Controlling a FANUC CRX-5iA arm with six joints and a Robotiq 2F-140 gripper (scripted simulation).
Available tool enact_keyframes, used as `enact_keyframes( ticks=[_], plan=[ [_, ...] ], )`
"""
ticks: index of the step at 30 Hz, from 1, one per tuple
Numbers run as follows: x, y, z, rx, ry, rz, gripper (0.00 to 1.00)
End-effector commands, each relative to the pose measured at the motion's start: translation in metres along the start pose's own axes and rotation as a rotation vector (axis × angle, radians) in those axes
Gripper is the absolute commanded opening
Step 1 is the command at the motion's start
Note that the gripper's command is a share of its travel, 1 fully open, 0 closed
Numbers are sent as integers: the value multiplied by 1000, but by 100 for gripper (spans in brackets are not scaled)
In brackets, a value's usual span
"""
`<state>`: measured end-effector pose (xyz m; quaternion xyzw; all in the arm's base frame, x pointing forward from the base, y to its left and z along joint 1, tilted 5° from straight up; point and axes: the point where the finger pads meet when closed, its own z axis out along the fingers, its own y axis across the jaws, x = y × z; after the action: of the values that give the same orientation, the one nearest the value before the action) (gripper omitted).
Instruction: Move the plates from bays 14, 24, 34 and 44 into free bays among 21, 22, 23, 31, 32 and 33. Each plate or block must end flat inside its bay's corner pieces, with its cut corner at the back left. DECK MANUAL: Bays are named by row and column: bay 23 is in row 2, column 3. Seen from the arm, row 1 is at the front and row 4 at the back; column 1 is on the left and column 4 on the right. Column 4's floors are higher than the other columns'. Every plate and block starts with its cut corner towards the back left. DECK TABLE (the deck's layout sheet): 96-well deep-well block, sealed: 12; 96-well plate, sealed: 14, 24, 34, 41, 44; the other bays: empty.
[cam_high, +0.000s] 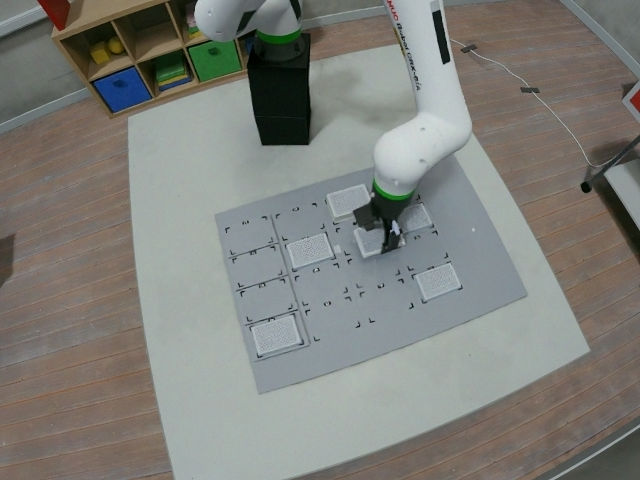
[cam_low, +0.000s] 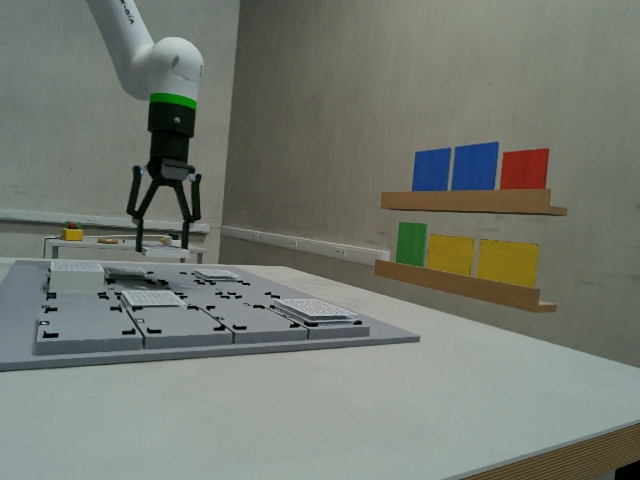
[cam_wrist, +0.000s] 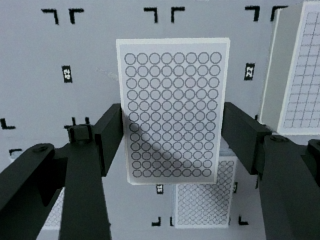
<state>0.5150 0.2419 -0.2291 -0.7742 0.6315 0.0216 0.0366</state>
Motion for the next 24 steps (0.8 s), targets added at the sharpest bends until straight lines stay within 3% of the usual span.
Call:
enact_keyframes(
  ticks=[1,24],
  plan=[
    [-12,-6,-1,2,0,0,10],
    [-58,-26,-1,2,0,0,10]
  ],
)
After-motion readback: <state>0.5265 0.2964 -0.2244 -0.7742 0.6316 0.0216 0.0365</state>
